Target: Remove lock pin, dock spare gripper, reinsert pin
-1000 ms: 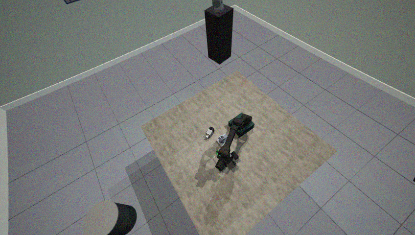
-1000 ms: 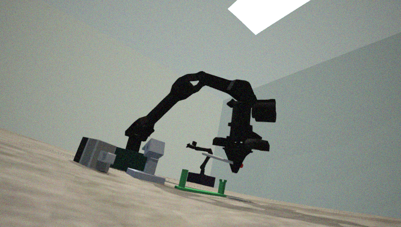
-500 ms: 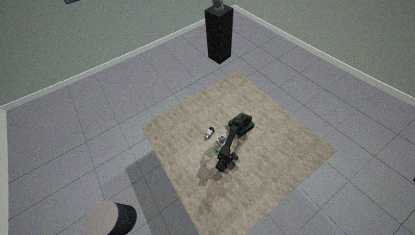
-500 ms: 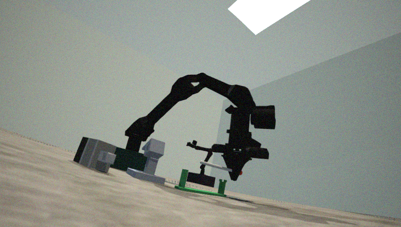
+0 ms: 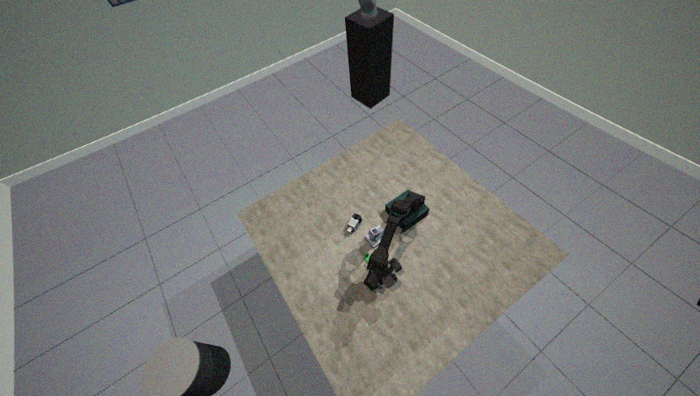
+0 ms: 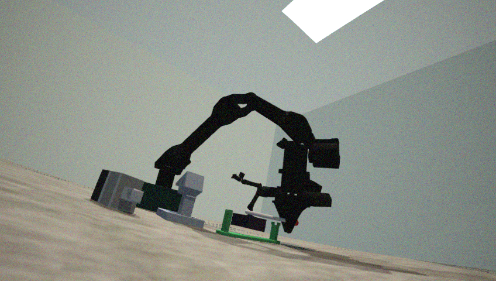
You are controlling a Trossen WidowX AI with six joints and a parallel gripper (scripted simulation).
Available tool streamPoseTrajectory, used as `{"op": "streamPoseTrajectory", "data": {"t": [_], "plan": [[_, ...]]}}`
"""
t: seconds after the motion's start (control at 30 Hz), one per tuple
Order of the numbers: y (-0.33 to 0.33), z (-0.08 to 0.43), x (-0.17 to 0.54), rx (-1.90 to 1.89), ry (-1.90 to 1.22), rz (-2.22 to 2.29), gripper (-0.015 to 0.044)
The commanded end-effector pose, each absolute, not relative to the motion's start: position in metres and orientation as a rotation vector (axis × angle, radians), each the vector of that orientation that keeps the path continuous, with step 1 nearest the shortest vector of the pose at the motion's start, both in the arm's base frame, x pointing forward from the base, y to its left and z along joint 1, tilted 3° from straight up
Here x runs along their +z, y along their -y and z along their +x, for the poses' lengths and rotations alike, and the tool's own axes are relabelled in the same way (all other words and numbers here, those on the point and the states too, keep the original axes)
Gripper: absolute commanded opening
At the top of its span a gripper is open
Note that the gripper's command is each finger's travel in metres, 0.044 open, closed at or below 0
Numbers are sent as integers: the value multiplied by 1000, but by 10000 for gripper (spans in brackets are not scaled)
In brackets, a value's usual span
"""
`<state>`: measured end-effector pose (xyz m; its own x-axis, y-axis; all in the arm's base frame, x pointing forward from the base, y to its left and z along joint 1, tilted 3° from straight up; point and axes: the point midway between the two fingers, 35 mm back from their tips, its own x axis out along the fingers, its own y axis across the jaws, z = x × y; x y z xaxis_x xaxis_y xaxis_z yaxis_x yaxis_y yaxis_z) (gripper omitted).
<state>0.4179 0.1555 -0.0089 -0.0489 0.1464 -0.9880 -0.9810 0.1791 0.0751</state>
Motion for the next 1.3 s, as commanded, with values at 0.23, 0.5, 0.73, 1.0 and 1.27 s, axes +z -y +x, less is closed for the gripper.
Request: {"op": "streamPoseTrajectory", "data": {"t": [0.23, 0.5, 0.73, 1.0, 1.27], "plan": [[-155, 417, -14, 1185, -1233, -943, 0], [-155, 417, -14, 1185, -1233, -943, 0], [-155, 417, -14, 1185, -1233, -943, 0], [-155, 416, -13, 1182, -1235, -939, 157], [-155, 416, -7, 1182, -1235, -939, 200]]}}
